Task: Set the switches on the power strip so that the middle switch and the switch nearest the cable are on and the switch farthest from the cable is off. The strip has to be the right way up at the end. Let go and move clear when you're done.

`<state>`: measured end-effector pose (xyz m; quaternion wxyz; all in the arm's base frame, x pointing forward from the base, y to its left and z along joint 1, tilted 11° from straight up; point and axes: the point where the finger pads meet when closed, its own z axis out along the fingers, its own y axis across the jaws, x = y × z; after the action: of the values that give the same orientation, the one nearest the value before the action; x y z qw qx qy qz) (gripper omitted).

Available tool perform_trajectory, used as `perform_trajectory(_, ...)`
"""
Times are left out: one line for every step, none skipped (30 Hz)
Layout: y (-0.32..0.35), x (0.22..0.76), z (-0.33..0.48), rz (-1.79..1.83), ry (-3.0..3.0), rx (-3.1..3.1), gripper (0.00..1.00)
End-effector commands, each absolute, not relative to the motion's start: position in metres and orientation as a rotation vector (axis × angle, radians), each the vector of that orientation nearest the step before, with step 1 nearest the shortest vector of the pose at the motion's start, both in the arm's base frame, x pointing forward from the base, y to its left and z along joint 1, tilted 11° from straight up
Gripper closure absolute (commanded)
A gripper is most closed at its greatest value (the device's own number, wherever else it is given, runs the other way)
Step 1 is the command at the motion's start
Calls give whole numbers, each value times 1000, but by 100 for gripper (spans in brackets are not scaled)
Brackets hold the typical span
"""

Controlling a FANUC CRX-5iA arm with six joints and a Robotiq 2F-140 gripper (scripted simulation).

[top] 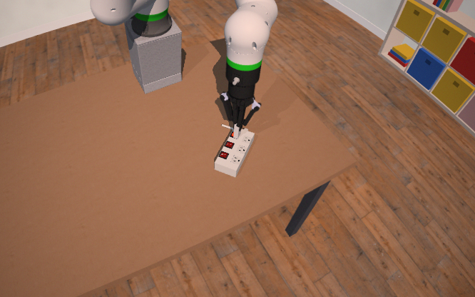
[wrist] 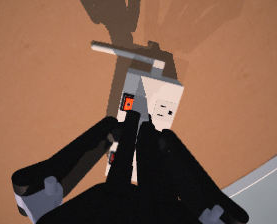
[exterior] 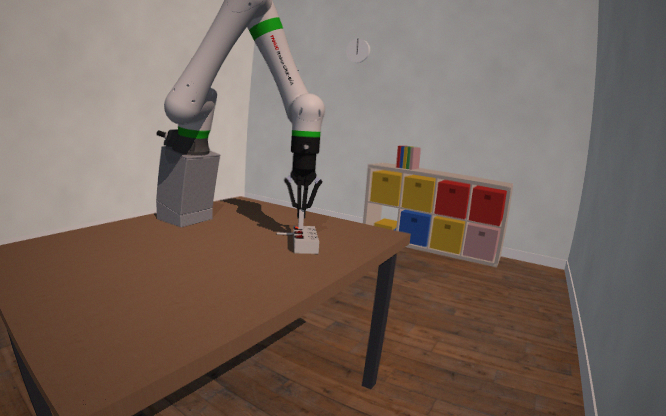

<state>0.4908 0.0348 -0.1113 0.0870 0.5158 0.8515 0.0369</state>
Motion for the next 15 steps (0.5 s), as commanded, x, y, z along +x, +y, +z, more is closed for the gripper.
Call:
perform_trajectory(35, 491, -112, 109, 2536, 1537, 100)
perform_trajectory(35, 491, -112, 109, 2536, 1537, 100)
perform_trajectory(35, 491, -112, 109, 2536, 1537, 100)
perform_trajectory(35, 491, -112, 109, 2536, 1537, 100)
perform_trajectory(35, 491, -112, 109, 2536, 1537, 100)
perform_trajectory(35, 491, -112, 109, 2536, 1537, 100)
perform_trajectory(35, 491, -111, 109, 2536, 1537, 100)
perform_trajectory(35, 490, -111, 109, 2536, 1537, 100)
perform_trajectory(35, 490, -110, 109, 2536, 1537, 100)
perform_trajectory(35, 490, -109, 109, 2536, 1537, 100)
perform_trajectory(35, 490, -108, 109, 2536, 1537, 100)
perform_trajectory(35, 490, -106, 109, 2536, 1537, 100)
perform_trajectory(35, 489, -104, 109, 2536, 1537, 100)
perform_trajectory(35, 489, -101, 109, 2536, 1537, 100)
perform_trajectory(35, 489, -101, 109, 2536, 1537, 100)
